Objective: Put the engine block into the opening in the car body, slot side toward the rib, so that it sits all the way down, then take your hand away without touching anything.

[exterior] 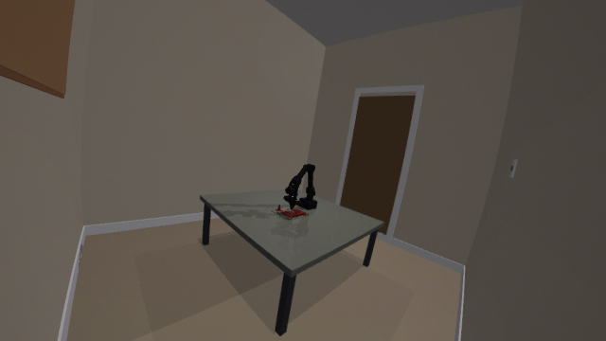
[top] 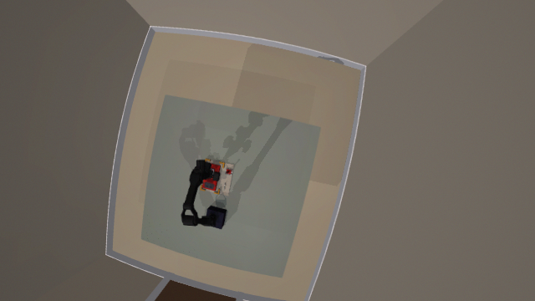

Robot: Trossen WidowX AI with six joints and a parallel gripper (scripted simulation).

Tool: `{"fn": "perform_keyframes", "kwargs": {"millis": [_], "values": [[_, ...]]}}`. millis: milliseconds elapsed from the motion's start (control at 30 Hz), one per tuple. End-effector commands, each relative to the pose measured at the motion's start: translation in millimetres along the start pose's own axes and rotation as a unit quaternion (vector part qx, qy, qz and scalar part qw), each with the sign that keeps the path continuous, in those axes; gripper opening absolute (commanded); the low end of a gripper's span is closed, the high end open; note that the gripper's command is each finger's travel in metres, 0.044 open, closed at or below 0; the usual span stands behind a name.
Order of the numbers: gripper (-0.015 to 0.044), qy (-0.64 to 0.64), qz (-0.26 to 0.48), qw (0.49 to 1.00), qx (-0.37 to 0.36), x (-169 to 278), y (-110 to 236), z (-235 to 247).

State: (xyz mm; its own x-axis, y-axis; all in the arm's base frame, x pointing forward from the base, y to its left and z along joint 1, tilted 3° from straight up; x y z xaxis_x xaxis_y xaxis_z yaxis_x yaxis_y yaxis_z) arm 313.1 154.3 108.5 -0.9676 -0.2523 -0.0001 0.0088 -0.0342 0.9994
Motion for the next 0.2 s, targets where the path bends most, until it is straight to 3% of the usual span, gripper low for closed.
{"fn": "perform_keyframes", "kwargs": {"millis": [0, 167], "values": [[0.0000, 0.000, 0.000, 1.000, -0.002, -0.1, 0.5, 0.1], [0.0000, 0.000, 0.000, 1.000, -0.002, -0.1, 0.5, 0.1]]}}
Point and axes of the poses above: the point midway between the two fingers, 35 mm back from their tips, its own y axis back along the fingers, its own z axis across the jaws, x = y × z, the point moved 10 cm from there along y, back along the fingers, and after that the axes turned 3 degrees about y, right-handed, at the moved point
